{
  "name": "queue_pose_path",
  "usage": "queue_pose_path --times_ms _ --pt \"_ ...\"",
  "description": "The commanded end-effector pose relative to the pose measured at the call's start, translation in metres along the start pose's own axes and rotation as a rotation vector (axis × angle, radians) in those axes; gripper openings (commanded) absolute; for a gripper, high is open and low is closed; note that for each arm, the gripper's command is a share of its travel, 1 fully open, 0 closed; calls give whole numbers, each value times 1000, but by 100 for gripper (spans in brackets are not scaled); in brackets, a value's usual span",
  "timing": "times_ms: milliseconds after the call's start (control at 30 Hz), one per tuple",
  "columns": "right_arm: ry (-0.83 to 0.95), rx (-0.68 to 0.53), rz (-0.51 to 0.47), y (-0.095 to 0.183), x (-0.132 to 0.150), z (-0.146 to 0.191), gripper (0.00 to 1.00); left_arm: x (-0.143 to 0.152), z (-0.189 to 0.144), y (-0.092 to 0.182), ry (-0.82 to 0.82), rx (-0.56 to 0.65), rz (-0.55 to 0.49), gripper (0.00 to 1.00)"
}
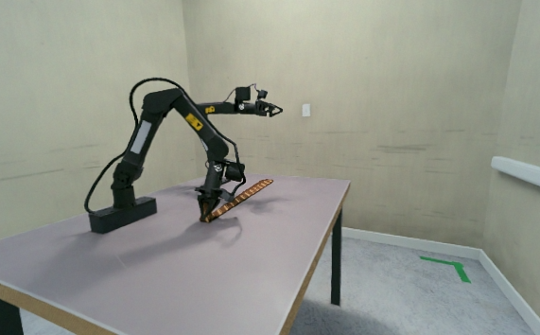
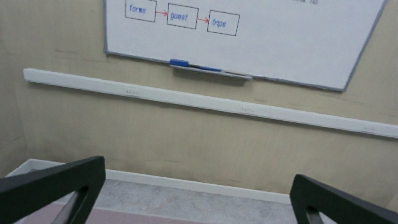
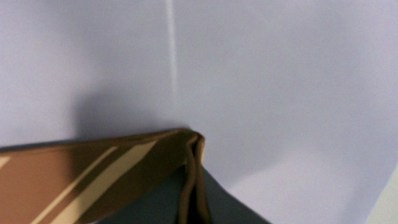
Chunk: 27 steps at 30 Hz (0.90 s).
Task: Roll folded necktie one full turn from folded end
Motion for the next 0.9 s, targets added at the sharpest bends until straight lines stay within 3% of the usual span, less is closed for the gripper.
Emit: queue_pose_path --times_ms 0,867 --pt "-25 81 11 1 -2 -2 5 -24 -3 1 11 18 -73 100" --pt "-25 137 17 0 -2 1 5 -24 -3 1 11 18 -73 100"
Point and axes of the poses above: on each arm, the point where the finger pads meet when closed, its own y axis back along the fingers, its own z axis across the jaws, x = y × z, the point moved 5 cm from there along y, back along the fingers, and after that the axes turned 6 degrees about y, right-handed, at the moved point
